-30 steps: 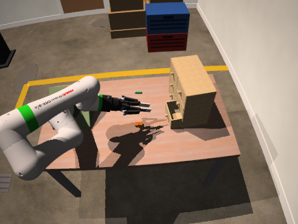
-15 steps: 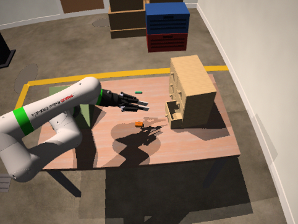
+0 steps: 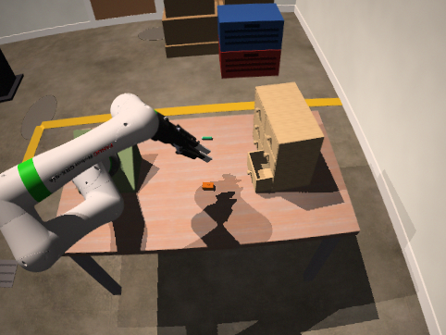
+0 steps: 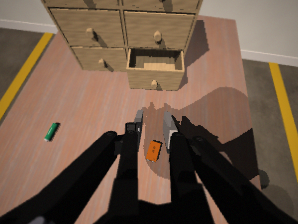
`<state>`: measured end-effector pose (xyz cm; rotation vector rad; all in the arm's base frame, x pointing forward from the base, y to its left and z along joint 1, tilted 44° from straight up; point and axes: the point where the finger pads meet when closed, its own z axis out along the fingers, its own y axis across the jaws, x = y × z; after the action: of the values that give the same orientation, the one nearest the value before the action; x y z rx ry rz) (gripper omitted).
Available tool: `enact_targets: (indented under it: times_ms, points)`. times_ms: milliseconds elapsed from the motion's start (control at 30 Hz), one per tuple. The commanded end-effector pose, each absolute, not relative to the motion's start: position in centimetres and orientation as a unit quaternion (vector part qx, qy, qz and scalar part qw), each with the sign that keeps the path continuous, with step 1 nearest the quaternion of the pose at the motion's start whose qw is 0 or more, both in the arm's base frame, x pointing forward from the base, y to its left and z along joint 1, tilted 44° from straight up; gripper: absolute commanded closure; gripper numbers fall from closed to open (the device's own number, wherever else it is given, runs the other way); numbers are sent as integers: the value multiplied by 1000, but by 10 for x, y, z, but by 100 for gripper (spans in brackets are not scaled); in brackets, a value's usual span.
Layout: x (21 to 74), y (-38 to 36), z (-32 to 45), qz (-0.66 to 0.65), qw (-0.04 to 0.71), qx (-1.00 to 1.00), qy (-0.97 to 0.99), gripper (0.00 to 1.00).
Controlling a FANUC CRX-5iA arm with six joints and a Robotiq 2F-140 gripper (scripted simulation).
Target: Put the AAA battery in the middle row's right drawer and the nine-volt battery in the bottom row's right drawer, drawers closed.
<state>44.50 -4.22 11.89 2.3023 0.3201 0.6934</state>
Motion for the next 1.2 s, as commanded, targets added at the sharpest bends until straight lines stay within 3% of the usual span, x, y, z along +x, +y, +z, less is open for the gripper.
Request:
enact_targets:
  times_ms: [0,500,1167]
  points:
    - [431,-35,138,139,362,918,82,80]
    - [407,-16,160,-37,370,928,14,80]
    - [403,-13,164,-61,371,927,5,80]
